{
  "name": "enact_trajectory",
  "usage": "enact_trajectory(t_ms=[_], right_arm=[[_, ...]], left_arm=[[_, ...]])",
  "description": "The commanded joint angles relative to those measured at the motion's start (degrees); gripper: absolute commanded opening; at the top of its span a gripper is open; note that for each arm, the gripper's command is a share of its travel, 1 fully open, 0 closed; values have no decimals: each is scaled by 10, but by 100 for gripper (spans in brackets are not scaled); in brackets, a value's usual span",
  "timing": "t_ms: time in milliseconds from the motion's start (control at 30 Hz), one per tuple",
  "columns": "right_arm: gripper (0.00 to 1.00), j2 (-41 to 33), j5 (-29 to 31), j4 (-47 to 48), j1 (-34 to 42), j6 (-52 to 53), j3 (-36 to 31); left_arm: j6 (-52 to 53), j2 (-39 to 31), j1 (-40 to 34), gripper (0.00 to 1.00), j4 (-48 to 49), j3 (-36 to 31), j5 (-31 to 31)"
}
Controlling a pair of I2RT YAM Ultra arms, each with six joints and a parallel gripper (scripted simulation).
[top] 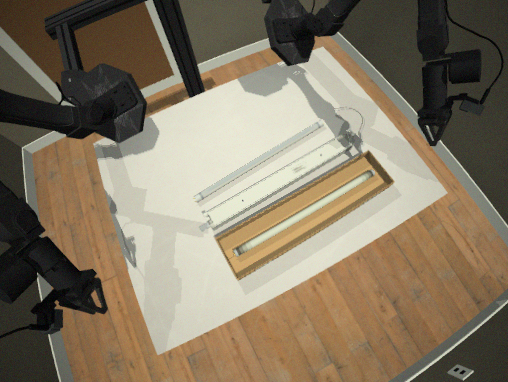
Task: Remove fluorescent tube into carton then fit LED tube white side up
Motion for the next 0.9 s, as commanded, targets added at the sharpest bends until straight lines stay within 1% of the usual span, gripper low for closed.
enact_trajectory(t_ms=[0,400,433,500,533,567,600,667,767,833,867], right_arm=[[49,3,2,1,6,-4,12],[49,9,4,3,8,-3,3],[49,1,1,3,3,-2,4],[49,11,2,4,8,-3,3],[49,23,9,-13,13,-11,-16],[49,23,14,14,14,-18,-11],[49,28,19,19,16,-26,-12],[49,45,32,35,25,-46,9],[49,74,53,54,42,-85,-18],[49,103,73,75,58,-115,-5],[49,117,83,84,66,-132,-11]], left_arm=[[5,-21,-3,49,8,16,2],[5,-21,-3,49,2,14,0],[5,-17,-2,49,1,6,1],[5,-21,-3,49,0,9,1],[11,11,-9,49,-8,-16,-5],[18,12,-10,49,8,-13,-9],[25,15,-12,49,13,-15,-13],[43,26,-17,49,27,-19,-23],[77,50,-29,49,52,-29,-43],[104,70,-39,49,72,-37,-59],[119,81,-44,49,82,-43,-68]])
